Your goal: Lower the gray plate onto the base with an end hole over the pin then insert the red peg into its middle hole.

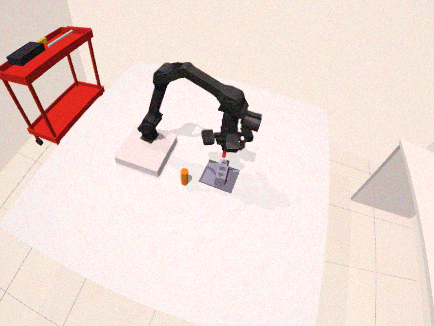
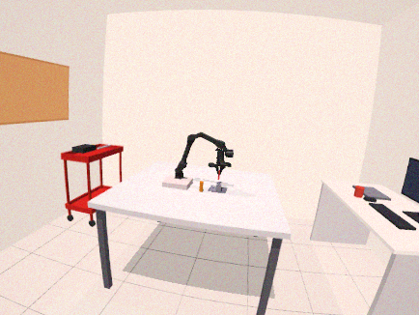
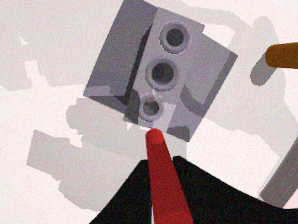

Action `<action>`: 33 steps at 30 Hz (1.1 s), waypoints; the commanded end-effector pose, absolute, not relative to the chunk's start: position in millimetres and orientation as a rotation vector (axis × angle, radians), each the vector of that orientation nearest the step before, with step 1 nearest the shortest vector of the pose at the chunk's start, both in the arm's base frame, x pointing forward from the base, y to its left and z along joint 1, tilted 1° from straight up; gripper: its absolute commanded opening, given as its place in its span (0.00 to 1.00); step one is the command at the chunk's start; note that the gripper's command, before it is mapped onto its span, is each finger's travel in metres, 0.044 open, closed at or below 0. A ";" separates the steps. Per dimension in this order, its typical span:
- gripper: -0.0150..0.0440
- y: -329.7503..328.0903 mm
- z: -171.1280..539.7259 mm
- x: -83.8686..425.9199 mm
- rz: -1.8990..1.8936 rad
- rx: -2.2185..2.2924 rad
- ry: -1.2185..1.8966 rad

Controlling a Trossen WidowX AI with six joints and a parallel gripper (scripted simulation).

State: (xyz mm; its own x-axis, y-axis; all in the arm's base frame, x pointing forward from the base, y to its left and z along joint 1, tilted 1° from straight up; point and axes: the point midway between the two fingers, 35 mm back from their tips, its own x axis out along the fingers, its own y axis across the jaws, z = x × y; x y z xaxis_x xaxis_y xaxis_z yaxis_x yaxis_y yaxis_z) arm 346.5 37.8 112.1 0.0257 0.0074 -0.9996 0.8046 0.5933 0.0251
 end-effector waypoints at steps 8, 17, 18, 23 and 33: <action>0.25 3.8 111.6 361.7 -0.720 0.735 1.425; 0.25 -5.7 111.5 365.8 -0.722 0.735 1.425; 0.25 -5.7 111.5 365.8 -0.722 0.735 1.425; 0.25 -5.7 111.5 365.8 -0.722 0.735 1.425; 0.25 -5.7 111.5 365.8 -0.722 0.735 1.425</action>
